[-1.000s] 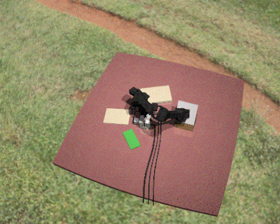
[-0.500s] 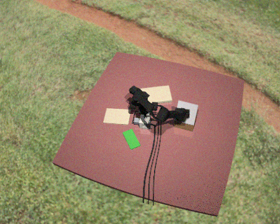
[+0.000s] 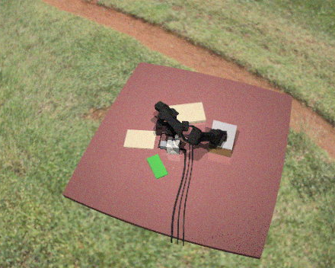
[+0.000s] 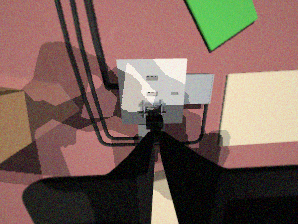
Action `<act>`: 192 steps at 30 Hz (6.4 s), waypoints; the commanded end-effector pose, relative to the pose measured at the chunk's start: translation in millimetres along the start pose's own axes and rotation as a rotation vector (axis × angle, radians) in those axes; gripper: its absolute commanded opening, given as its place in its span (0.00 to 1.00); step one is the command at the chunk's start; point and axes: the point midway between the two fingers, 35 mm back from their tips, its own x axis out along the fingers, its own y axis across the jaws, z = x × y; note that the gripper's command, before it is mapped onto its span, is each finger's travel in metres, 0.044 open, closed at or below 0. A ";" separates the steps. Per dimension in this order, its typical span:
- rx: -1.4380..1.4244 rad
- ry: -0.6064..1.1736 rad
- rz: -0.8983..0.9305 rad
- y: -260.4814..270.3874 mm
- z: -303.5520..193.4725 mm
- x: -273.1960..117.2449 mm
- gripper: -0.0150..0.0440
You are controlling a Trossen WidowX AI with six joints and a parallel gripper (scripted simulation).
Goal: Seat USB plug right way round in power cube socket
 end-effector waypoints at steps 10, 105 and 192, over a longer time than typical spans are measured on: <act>0.023 0.003 -0.002 -0.7 -0.3 -4.7 0.25; 2.500 -0.001 -0.002 -0.3 -0.2 -3.6 0.25; 3.145 -0.005 0.055 -0.3 2.9 2.0 0.25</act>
